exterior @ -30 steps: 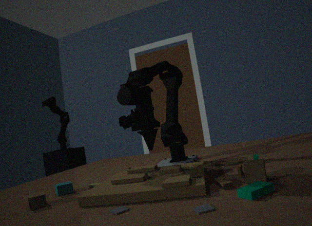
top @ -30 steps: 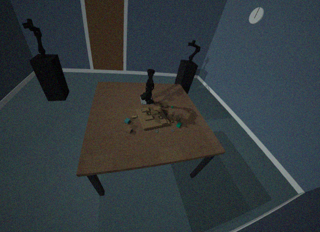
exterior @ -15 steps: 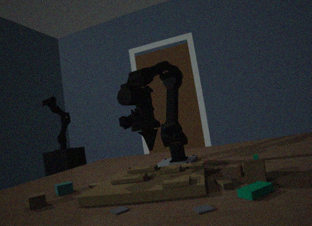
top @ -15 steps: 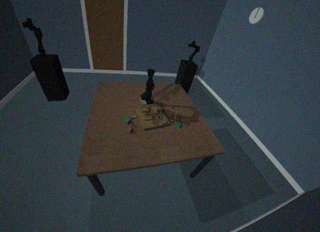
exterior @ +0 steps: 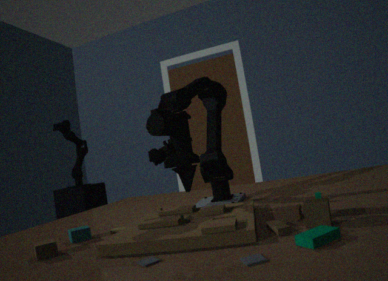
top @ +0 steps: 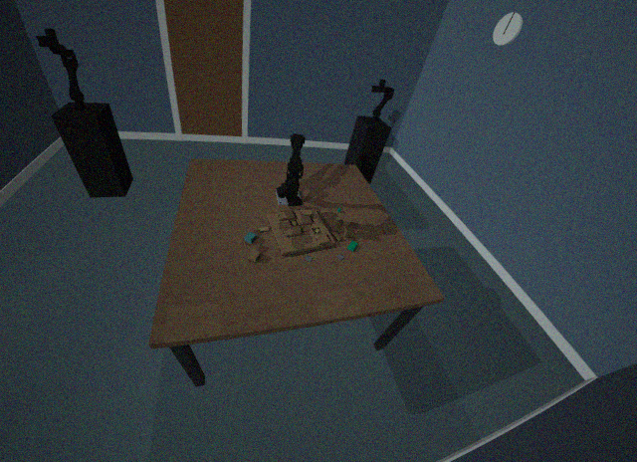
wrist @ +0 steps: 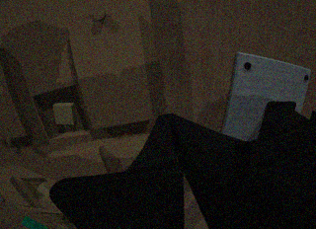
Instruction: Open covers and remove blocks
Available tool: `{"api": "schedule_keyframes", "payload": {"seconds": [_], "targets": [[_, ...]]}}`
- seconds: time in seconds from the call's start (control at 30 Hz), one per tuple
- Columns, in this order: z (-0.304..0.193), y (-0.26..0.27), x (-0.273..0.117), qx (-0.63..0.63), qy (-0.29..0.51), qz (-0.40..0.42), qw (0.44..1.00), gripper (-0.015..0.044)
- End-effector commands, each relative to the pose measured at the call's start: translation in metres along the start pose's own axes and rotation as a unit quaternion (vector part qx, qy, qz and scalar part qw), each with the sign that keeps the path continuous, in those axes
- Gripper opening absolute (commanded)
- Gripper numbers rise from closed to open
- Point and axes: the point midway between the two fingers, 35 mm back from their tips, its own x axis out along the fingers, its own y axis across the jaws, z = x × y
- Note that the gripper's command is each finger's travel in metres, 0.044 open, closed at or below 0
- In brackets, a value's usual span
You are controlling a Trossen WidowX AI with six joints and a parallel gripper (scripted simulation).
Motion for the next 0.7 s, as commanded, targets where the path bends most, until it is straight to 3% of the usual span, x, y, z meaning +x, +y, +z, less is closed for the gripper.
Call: {"api": "schedule_keyframes", "payload": {"seconds": [0.0, 0.67], "targets": [[-0.001, 0.000, 0.005, 0.003, 0.002, -0.002, 1.000, 0.0000], [-0.001, 0.000, 0.025, 0.003, 0.002, -0.002, 1.000, 0.0000]]}}
